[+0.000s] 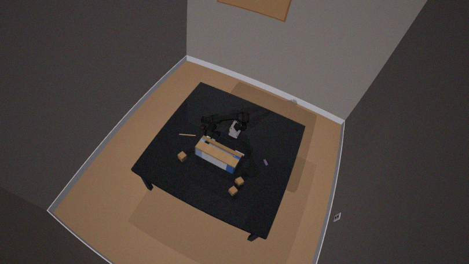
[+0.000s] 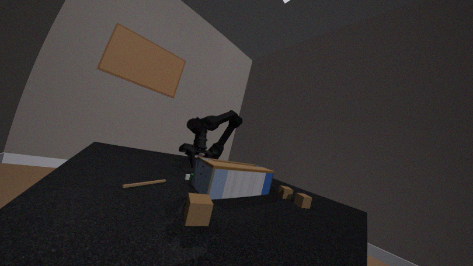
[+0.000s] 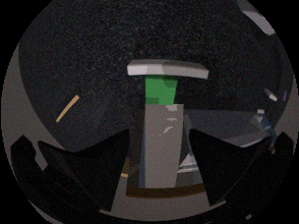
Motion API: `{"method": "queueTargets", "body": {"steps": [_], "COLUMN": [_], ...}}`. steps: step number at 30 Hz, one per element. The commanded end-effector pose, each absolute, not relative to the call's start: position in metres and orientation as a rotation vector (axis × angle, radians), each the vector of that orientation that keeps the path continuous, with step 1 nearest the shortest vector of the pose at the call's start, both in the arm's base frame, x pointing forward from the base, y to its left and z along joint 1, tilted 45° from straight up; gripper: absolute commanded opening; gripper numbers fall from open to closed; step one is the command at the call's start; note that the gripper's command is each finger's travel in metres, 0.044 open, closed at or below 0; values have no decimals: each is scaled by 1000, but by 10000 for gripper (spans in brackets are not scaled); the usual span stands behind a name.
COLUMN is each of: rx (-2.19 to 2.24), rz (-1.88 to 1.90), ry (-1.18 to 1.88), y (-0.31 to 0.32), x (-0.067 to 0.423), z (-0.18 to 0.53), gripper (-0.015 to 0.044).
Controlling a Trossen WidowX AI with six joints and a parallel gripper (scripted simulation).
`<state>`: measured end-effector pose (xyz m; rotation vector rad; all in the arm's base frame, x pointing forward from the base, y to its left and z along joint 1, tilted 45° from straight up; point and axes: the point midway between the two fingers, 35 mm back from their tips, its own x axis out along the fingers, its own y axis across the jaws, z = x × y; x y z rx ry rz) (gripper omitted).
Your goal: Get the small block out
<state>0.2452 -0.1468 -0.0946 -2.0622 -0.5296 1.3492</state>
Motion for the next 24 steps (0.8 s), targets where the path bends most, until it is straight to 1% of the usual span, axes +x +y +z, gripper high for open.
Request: {"method": "queueTargets", "body": {"steps": [1, 24], "rx": [-2041, -2041], "rz": [1350, 1349], "ry": [-533, -534], "y": [-137, -114], "x": [243, 240], "z": [-101, -130], "gripper": [285, 285]}}
